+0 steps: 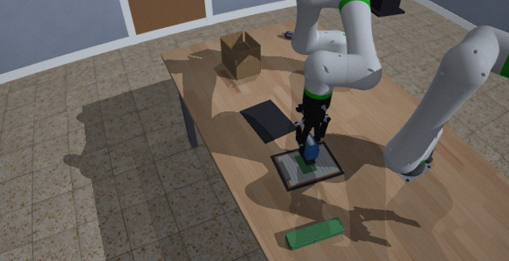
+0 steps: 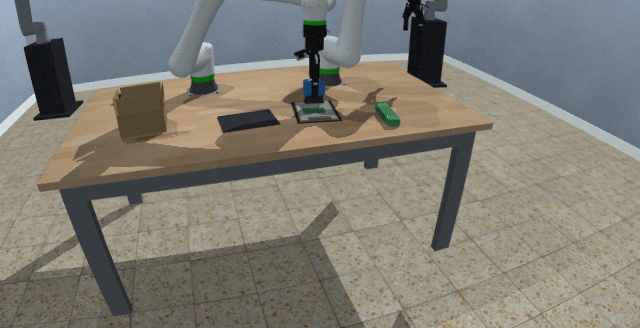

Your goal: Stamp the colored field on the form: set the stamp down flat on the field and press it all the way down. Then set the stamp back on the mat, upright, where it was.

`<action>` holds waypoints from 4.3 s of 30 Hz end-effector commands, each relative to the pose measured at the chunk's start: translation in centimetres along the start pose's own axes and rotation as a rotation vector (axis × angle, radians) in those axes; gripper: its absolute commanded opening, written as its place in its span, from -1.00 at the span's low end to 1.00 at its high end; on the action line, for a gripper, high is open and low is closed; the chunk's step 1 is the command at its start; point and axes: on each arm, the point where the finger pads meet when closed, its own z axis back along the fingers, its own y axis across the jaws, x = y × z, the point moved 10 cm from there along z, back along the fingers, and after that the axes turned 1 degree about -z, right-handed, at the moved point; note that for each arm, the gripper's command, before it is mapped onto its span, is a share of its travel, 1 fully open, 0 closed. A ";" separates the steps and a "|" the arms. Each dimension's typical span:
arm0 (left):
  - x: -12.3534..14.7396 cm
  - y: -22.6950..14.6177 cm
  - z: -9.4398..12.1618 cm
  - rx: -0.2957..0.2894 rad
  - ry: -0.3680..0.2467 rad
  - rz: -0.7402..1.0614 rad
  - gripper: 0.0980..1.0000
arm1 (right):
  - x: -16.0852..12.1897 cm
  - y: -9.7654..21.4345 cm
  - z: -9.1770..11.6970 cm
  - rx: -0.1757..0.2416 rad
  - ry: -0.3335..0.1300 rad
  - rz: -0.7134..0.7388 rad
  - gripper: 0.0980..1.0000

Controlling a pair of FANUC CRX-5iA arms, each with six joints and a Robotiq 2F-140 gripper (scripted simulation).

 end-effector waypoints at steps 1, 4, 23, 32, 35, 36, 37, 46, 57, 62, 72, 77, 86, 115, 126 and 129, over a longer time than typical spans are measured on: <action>0.0 0.0 0.1 0.000 0.002 0.000 1.00 | 0.0 0.0 0.1 -0.001 -0.001 0.000 -0.67; 0.0 0.0 0.1 0.000 0.002 0.000 1.00 | 0.0 0.0 0.1 -0.001 -0.001 0.000 -0.67; 0.0 0.0 0.1 0.000 0.002 0.000 1.00 | 0.1 0.0 -2.4 -0.001 -0.001 0.000 -0.67; 0.0 0.0 0.1 0.000 0.002 0.000 1.00 | 0.1 0.0 -3.6 -0.001 -0.001 0.000 -0.67; 0.0 0.0 0.1 0.000 0.002 0.000 1.00 | 0.1 -0.1 -3.8 -0.001 -0.001 0.000 -0.67; 0.0 0.0 0.1 0.000 0.002 0.000 1.00 | 0.1 -0.1 -3.8 -0.001 -0.001 0.000 -0.67; 0.0 0.0 0.1 0.000 0.002 0.000 1.00 | 0.1 -0.1 -3.9 -0.001 -0.001 0.000 -0.67; 0.0 0.0 0.1 0.000 0.002 0.000 1.00 | 0.1 -0.1 -3.9 -0.001 -0.001 0.000 -0.67; 0.0 0.0 0.1 0.000 0.002 0.000 1.00 | 0.1 -0.1 -5.9 -0.001 -0.001 0.000 -0.67; 0.0 0.0 0.1 0.000 0.002 0.000 1.00 | 0.1 -0.1 -6.3 -0.001 -0.001 0.000 -0.67; 0.0 0.0 0.1 0.000 0.002 0.000 1.00 | 0.1 -0.1 -6.4 -0.001 -0.001 0.000 -0.67; 0.0 0.0 0.1 0.000 0.002 0.000 1.00 | 0.1 -0.1 -6.3 -0.001 -0.001 0.000 -0.67; 0.0 0.0 0.1 0.000 0.002 0.000 1.00 | 0.1 -0.1 -4.3 -0.001 -0.001 0.000 -0.67; 0.0 0.0 0.1 0.000 0.002 0.000 1.00 | 0.1 -0.1 -0.5 -0.001 -0.001 0.000 -0.67; 0.0 0.0 0.1 0.000 0.002 0.000 1.00 | 0.1 -0.1 0.1 -0.001 -0.001 0.000 -0.67; 0.0 0.0 0.1 0.000 0.002 0.000 1.00 | 0.1 -0.1 0.1 -0.001 -0.001 0.000 -0.67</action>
